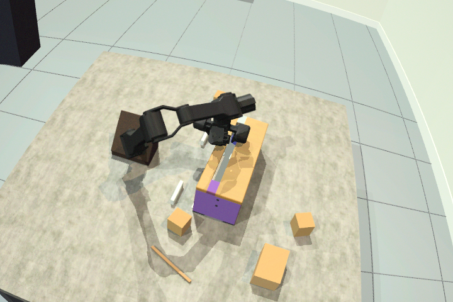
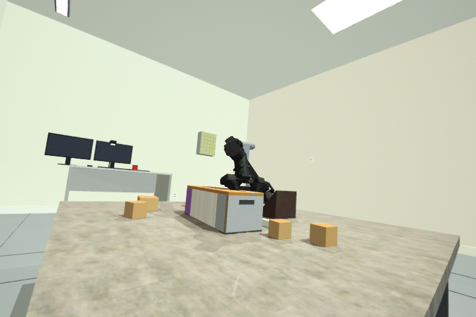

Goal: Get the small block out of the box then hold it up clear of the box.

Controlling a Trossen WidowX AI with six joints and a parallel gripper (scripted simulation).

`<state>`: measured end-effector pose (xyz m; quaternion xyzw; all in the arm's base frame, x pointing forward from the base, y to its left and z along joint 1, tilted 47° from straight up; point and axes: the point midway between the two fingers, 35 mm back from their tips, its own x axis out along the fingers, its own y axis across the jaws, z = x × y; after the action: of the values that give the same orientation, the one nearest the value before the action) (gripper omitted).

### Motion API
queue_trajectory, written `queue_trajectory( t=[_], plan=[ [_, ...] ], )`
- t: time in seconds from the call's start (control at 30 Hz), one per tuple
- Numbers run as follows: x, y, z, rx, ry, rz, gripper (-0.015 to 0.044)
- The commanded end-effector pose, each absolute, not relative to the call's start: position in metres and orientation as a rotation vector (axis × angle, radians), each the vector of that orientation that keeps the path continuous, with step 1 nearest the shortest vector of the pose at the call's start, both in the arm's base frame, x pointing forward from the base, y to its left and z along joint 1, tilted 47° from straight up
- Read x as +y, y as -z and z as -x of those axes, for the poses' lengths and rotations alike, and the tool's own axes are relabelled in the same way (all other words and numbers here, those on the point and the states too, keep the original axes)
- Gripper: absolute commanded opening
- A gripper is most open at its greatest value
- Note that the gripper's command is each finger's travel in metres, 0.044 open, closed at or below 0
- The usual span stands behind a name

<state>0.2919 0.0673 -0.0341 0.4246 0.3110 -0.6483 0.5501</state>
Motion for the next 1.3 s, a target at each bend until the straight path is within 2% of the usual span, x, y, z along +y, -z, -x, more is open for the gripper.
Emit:
queue_trajectory(
  t=[0.0,1.27],
  plan=[
    [0.07,0.039,-0.293,0.738,1.54,-1.008,0.04],
    [0.096,0.063,-0.3,0.739,1.539,-1.01,0.04]
  ],
)
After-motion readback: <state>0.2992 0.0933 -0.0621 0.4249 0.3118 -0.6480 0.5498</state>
